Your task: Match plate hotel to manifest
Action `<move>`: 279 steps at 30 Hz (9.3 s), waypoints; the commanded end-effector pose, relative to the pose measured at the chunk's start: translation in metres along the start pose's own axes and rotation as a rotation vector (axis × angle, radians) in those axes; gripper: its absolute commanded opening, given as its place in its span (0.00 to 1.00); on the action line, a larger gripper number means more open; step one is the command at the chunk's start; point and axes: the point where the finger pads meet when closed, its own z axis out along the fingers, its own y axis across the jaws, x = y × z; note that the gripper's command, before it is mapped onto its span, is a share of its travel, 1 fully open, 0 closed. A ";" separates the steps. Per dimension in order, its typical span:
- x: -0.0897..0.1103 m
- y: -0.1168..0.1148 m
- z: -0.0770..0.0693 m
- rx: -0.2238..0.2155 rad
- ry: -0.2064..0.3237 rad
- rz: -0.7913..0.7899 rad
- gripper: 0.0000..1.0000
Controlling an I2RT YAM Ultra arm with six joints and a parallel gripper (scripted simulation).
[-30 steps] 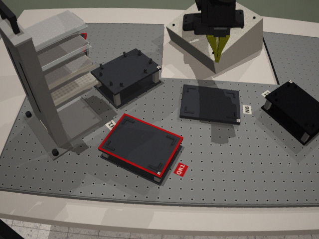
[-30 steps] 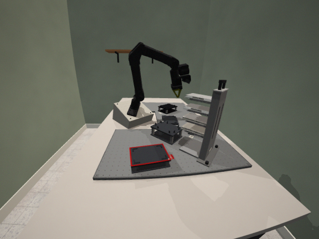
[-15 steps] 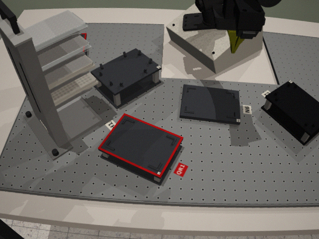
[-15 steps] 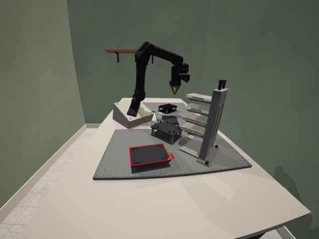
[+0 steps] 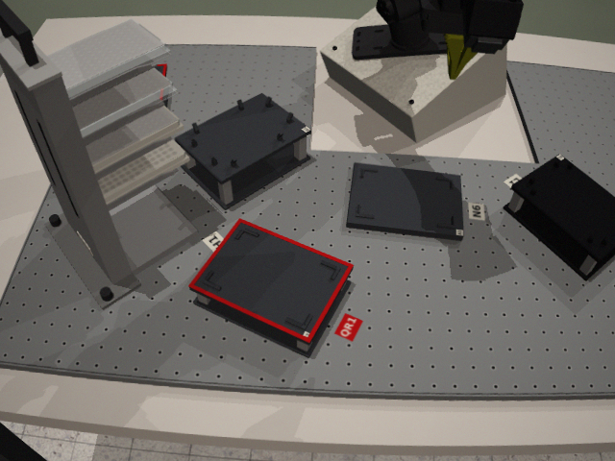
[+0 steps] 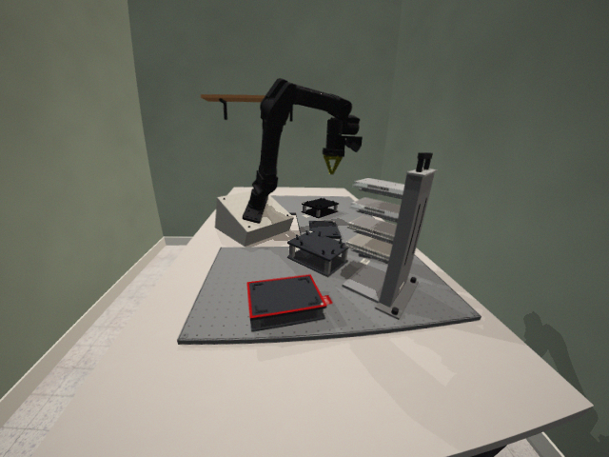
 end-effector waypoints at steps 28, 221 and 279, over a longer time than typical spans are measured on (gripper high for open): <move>0.016 -0.090 -0.003 0.066 -0.114 0.124 0.00; 0.088 -0.257 -0.068 0.321 -0.727 0.757 1.00; 0.048 -0.299 -0.041 0.336 -0.743 0.752 1.00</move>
